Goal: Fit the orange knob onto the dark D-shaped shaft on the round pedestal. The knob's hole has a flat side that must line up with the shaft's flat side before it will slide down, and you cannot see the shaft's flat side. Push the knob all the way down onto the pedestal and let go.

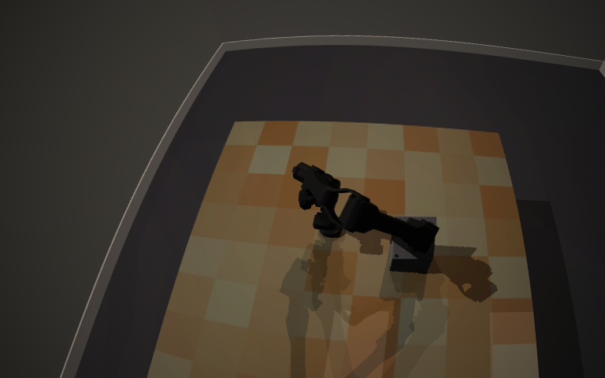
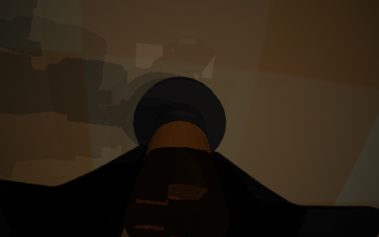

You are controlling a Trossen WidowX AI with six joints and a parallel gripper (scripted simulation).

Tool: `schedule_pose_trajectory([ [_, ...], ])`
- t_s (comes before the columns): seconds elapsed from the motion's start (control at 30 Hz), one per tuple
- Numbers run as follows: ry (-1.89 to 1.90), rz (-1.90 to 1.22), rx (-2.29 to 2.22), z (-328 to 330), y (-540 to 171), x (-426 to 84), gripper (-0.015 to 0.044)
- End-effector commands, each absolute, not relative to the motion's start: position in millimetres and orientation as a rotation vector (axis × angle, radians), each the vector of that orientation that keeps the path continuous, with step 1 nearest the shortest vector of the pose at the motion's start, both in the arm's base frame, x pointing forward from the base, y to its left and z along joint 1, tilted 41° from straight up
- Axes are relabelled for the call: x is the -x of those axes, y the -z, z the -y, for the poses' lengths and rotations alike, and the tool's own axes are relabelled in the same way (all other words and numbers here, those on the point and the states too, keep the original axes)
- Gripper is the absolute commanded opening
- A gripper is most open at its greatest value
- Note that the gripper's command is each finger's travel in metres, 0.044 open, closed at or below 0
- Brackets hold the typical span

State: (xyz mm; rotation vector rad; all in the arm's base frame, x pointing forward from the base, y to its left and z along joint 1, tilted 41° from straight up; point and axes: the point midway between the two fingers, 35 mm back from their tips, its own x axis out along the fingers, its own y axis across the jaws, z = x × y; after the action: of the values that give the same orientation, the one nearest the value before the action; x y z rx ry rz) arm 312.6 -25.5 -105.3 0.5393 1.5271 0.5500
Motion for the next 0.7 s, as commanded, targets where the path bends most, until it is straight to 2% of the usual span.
schedule_pose_trajectory([
  [0.0,-0.551,-1.525,-0.545,24.4,106.0,-312.6,0.0000],
  [0.67,-0.567,-1.518,-0.529,20.2,111.9,-314.1,0.0000],
])
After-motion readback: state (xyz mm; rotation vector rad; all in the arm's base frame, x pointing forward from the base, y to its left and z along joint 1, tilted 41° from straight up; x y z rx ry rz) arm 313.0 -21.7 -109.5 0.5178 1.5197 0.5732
